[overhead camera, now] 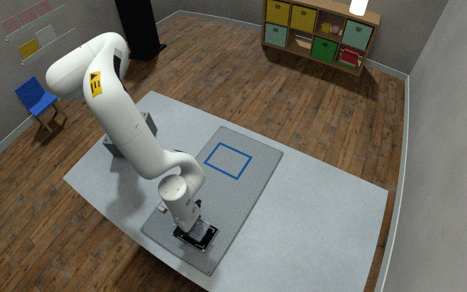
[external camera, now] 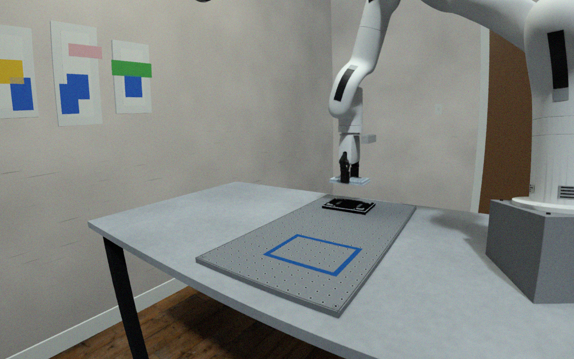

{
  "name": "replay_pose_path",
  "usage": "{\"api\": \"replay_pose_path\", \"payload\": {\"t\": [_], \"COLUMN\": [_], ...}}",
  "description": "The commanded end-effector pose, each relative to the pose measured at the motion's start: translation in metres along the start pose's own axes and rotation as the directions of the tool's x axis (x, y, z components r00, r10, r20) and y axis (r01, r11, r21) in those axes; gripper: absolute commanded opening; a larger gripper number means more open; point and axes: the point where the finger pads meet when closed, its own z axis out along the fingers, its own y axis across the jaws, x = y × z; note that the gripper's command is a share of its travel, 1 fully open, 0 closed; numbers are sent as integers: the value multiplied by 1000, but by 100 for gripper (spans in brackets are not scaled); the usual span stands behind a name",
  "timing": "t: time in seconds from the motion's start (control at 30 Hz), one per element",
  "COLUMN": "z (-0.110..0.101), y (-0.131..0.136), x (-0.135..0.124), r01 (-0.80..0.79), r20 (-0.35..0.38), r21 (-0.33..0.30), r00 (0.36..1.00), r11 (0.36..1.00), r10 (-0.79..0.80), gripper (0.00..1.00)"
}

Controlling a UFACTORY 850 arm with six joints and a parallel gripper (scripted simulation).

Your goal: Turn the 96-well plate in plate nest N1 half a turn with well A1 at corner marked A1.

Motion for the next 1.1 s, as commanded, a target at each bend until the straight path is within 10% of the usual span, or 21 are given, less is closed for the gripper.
{"api": "replay_pose_path", "payload": {"t": [0.0,1.07], "z": [-1,14], "y": [0,1], "x": [-1,-1], "r01": [0,0], "r20": [2,2], "r21": [1,0], "r00": [1000,1000], "r11": [1000,1000], "r10": [0,0], "gripper": [0,0]}}
